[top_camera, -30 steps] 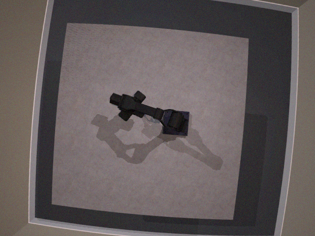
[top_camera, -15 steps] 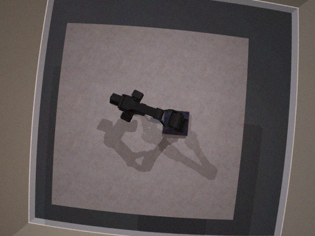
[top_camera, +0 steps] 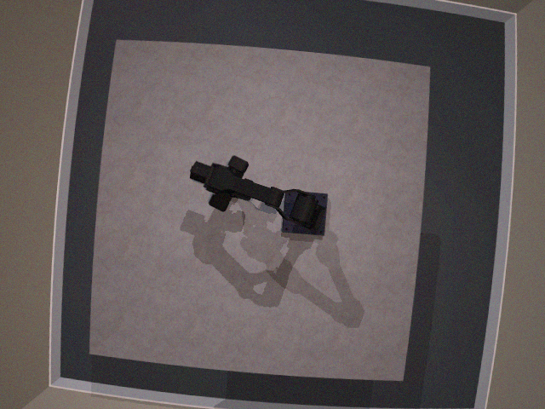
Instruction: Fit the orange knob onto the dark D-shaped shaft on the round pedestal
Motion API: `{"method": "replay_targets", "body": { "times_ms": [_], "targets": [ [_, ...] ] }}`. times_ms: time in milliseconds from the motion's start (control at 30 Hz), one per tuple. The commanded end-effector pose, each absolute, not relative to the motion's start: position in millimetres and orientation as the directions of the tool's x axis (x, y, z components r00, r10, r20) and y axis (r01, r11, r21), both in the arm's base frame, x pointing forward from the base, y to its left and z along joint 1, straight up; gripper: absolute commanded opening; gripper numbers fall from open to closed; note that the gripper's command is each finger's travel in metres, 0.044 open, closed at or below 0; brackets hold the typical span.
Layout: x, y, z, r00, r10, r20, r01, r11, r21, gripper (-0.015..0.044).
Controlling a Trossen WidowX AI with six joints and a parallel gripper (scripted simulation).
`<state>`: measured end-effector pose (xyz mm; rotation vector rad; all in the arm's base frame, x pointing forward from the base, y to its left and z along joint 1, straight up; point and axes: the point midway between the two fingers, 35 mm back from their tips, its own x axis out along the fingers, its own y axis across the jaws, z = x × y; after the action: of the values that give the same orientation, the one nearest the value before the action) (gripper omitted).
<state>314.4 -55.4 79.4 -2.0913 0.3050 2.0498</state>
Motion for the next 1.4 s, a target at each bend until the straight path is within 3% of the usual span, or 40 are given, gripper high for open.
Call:
{"method": "replay_targets", "body": {
  "times_ms": [0,433,667,1033,1367],
  "targets": [
    [315.3,-55.7,78.9,0.021,-0.01,-1.0,-0.279,-0.96,0.004,0.0],
    [315.2,-55.2,84.1,0.021,-0.01,-1.0,-0.288,-0.958,0.004,0.0],
    [315.5,-55.4,84.0,0.021,-0.01,-1.0,-0.541,-0.841,-0.003,0.0],
    [314.1,-56.1,80.7,0.021,-0.01,-1.0,-0.964,-0.266,-0.017,0.0],
    [315.0,-56.1,81.7,0.021,-0.01,-1.0,-0.911,0.411,-0.024,0.0]
  ]
}}
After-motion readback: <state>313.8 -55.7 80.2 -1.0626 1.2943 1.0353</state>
